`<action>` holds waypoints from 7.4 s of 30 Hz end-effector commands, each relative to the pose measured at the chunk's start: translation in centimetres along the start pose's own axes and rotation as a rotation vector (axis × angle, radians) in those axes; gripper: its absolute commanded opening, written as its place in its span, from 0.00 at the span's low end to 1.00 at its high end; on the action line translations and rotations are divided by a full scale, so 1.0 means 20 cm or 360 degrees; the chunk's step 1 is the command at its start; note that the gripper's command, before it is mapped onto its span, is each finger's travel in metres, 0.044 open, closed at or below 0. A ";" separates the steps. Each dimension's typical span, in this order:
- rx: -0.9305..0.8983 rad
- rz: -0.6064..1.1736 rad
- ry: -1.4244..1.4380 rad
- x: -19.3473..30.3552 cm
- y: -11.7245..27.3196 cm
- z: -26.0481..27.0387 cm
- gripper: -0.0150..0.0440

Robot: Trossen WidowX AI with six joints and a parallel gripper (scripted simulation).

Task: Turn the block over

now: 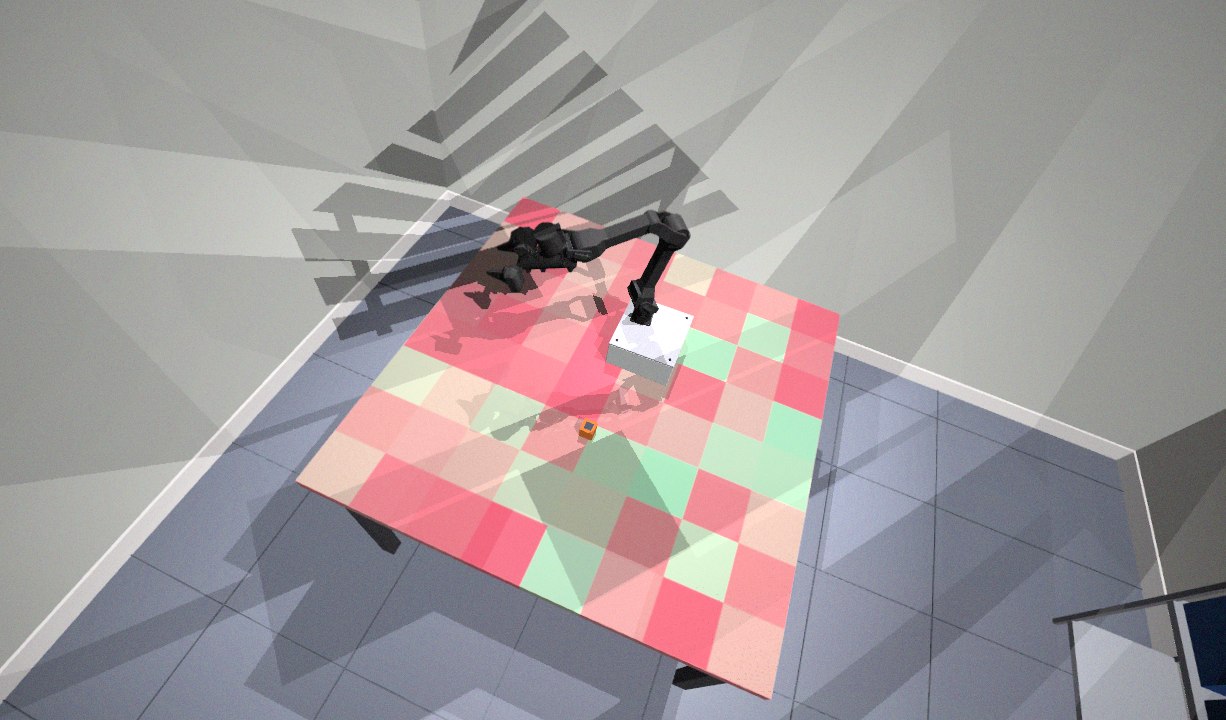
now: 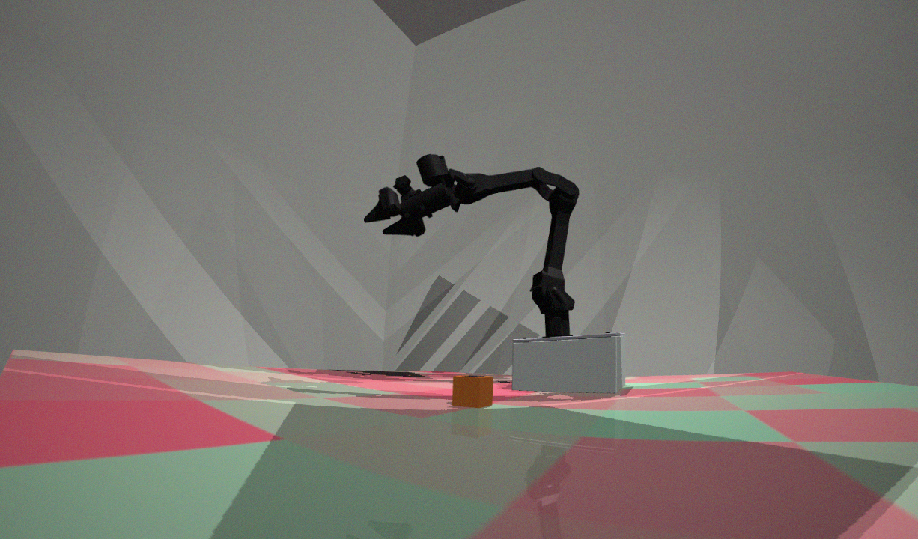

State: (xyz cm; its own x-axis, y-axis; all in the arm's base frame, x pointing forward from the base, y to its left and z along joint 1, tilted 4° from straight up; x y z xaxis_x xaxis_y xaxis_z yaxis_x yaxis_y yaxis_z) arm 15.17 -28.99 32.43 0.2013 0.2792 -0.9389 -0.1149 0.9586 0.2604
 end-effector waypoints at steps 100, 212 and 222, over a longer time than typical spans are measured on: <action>-0.1039 0.1854 0.1814 1.83 0.66 0.94 0.43; -0.1917 0.0588 0.0824 2.02 0.66 0.52 0.25; -0.1917 0.0588 0.0824 2.02 0.66 0.52 0.61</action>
State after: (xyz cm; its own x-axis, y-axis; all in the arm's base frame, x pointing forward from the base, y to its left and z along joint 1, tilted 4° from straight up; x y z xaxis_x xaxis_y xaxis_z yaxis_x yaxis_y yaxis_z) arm 31.85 -4.58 0.17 -0.3806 0.2020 -0.9024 -0.9049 0.1196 0.4084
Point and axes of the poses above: the point midway between the two fingers, 35 mm back from their tips, its own y axis back along the fingers, its own z axis across the jaws, x = y × z, the point moved 8 cm from there along y, back along the fingers, and after that the axes turned 11 degrees about -y, right-handed, at the moved point
